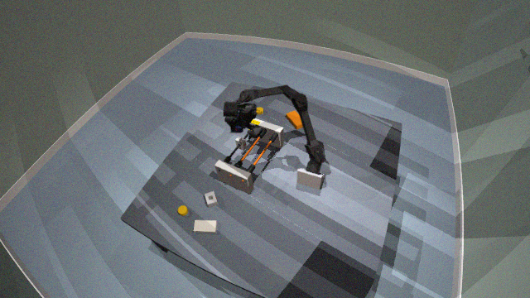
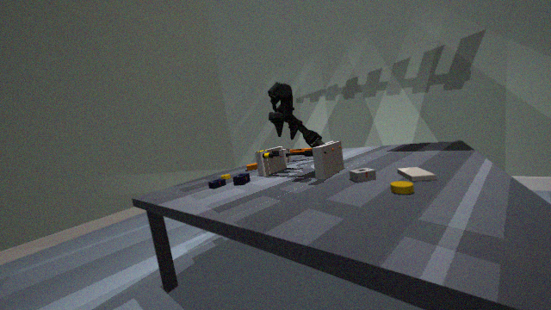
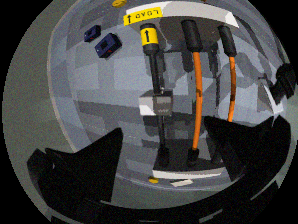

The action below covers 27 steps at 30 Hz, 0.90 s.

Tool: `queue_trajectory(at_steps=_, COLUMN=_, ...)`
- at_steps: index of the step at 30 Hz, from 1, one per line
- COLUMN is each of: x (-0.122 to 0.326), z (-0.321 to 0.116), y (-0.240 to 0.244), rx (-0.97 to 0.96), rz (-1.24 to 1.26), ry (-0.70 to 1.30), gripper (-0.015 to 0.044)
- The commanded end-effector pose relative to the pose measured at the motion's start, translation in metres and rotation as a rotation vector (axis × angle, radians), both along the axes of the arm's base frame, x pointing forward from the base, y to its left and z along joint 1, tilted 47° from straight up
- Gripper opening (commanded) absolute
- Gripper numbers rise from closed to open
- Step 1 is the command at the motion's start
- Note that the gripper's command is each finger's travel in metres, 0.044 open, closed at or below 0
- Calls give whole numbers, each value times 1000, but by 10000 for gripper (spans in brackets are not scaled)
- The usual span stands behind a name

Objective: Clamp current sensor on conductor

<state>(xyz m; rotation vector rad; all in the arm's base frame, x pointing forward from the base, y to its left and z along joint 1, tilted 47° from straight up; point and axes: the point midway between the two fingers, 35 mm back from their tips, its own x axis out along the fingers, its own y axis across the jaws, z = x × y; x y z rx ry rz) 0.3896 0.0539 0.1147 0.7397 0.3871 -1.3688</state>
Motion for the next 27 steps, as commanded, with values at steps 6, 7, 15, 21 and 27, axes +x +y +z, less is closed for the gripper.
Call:
queue_trajectory(at_steps=6, x=-1, z=2, y=-2, rx=8, rz=30, ry=38, gripper=440)
queue_trajectory(at_steps=7, x=-3, z=4, y=-5, rx=19, rz=69, ry=84, gripper=440)
queue_trajectory(at_steps=15, x=-17, z=24, y=-29, rx=102, rz=535, ry=465, gripper=440)
queue_trajectory(at_steps=21, x=-28, z=40, y=-43, rx=90, rz=960, ry=660, gripper=440)
queue_trajectory(at_steps=27, x=-36, z=53, y=-51, rx=36, rz=1242, ry=718, gripper=440)
